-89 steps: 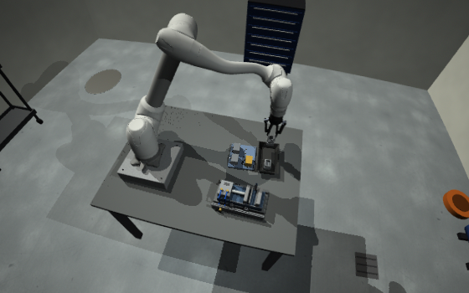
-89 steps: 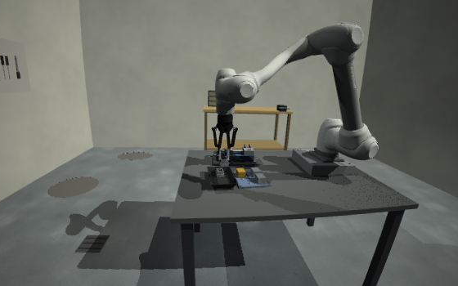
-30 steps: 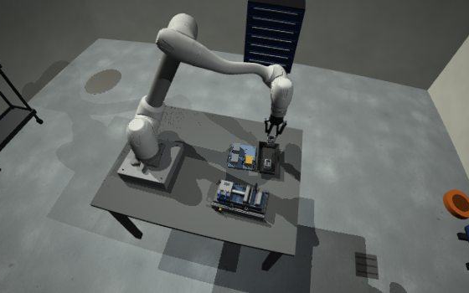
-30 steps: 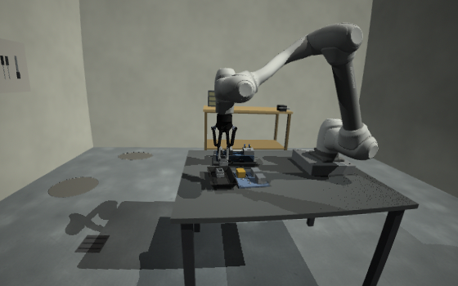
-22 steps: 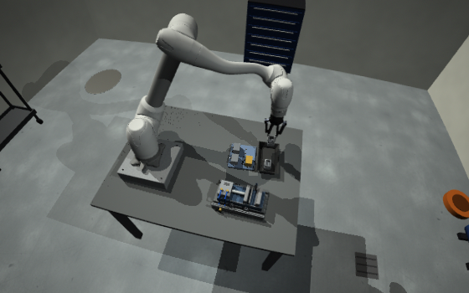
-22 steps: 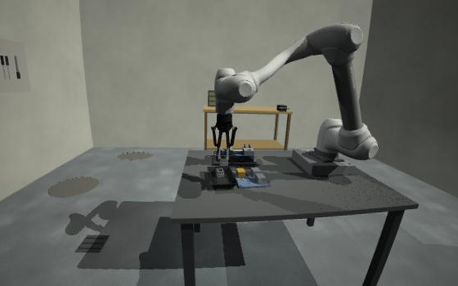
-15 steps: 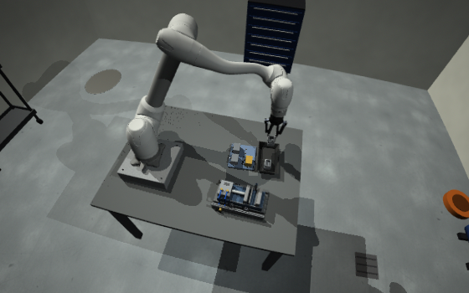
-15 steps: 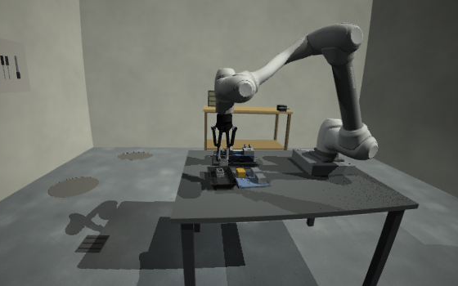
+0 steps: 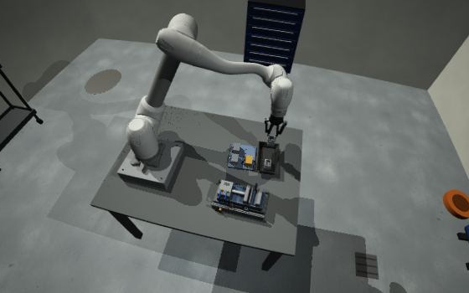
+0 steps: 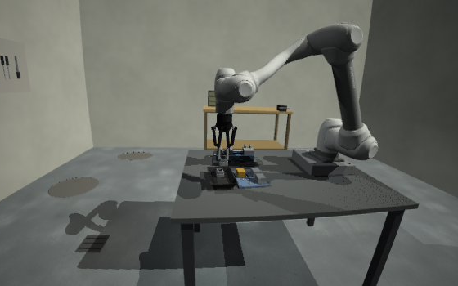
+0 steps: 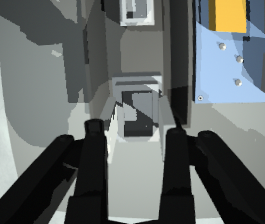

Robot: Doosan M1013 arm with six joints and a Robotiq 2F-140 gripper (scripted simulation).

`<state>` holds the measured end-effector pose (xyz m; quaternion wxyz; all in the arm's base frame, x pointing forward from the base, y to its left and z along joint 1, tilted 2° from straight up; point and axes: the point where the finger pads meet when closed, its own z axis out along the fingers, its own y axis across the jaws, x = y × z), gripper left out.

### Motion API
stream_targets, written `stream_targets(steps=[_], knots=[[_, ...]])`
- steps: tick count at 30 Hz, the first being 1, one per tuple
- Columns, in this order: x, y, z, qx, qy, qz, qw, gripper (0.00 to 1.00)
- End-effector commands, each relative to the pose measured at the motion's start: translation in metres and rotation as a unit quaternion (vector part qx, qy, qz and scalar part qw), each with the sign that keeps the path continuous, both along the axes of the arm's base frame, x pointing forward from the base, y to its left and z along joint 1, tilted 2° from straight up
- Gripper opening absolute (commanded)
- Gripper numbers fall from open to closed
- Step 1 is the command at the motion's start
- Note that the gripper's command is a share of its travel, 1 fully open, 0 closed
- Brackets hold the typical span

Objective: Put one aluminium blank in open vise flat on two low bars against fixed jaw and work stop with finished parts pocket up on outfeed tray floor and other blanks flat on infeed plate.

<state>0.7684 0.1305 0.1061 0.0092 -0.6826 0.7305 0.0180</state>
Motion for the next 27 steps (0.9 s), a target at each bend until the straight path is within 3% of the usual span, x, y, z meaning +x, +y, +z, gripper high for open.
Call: stream_targets(steps=[1, 27], knots=[[0.0, -0.003, -0.001, -0.002, 0.002, 0.002, 1.0, 0.0], [0.0, -0.002, -0.018, -0.002, 0.002, 0.002, 1.0, 0.0]])
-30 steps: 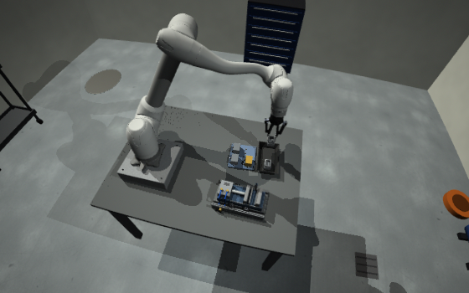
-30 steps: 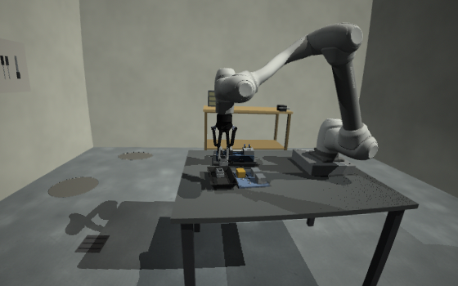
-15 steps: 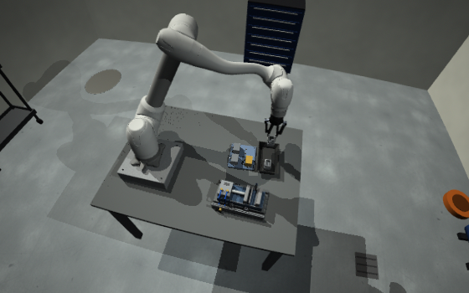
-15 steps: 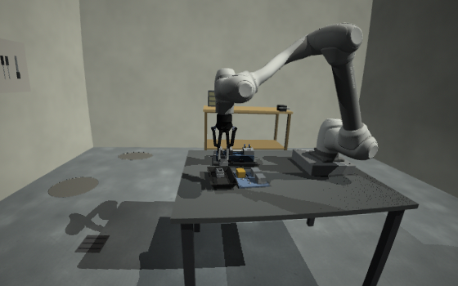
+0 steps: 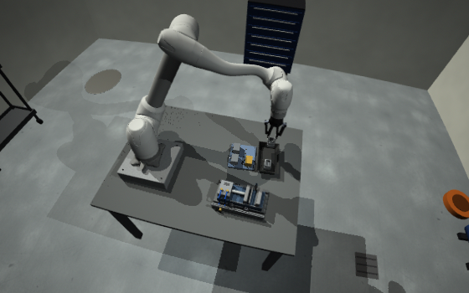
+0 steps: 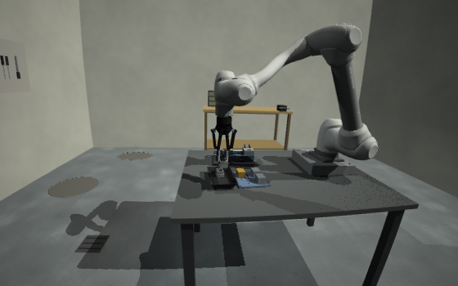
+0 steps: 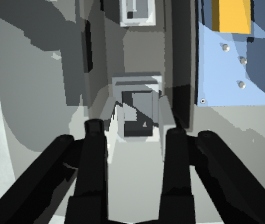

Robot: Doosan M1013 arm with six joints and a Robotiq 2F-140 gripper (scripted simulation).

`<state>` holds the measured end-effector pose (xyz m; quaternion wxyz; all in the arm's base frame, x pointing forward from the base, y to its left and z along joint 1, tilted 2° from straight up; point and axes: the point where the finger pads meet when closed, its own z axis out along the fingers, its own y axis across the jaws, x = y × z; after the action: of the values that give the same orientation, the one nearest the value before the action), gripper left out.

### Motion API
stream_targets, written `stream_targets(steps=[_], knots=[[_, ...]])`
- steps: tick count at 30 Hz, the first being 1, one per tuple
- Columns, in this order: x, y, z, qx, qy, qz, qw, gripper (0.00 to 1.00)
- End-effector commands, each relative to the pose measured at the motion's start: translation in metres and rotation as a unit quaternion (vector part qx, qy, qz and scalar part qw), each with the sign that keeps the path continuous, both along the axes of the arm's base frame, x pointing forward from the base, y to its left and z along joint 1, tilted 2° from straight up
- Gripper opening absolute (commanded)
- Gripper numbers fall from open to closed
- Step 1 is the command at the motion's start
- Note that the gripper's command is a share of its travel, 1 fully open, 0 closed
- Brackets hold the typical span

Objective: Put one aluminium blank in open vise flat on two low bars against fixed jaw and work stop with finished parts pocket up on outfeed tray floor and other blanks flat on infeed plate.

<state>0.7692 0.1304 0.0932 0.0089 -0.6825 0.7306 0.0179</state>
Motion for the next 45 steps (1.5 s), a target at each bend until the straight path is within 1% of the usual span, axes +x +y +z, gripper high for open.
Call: stream_targets(steps=[1, 15, 17, 32, 34, 45], knots=[[-0.001, -0.002, -0.007, -0.002, 0.002, 0.002, 1.0, 0.0], [-0.001, -0.001, -0.034, -0.002, 0.002, 0.002, 1.0, 0.0], [-0.001, -0.001, -0.034, -0.002, 0.002, 0.002, 1.0, 0.0], [-0.002, 0.0, -0.064, -0.002, 0.002, 0.002, 1.0, 0.0], [-0.002, 0.0, -0.064, -0.002, 0.002, 0.002, 1.0, 0.0], [-0.002, 0.0, -0.079, -0.002, 0.002, 0.002, 1.0, 0.0]])
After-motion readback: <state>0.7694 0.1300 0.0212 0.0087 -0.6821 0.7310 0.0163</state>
